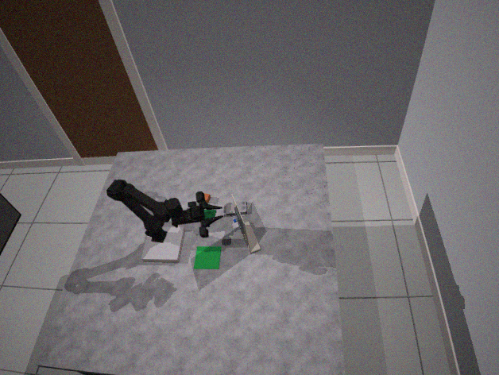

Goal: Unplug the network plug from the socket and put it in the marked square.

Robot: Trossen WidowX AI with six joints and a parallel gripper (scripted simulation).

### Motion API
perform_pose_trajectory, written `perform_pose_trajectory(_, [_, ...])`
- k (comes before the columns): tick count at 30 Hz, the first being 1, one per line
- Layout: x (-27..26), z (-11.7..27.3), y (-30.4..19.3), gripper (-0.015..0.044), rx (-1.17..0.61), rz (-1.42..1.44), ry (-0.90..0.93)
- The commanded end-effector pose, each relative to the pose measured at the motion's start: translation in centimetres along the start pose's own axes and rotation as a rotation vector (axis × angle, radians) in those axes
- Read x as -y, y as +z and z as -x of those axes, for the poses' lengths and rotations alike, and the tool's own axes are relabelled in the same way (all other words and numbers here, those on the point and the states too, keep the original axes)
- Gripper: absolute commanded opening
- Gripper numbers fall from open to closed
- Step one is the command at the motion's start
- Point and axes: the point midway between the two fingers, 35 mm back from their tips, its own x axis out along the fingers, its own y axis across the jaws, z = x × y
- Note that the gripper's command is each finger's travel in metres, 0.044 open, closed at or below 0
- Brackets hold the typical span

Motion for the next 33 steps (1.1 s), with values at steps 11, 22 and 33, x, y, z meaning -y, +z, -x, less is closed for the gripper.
perform_pose_trajectory(11, [4.1, 1.5, -5.1, 0.0156, -0.194, -0.531, 0.165])
perform_pose_trajectory(22, [6.1, 5.1, -8.5, 0.0156, -0.379, -0.93, 0.251])
perform_pose_trajectory(33, [6.5, 7.0, -9.8, 0.0156, -0.466, -1.089, 0.274])
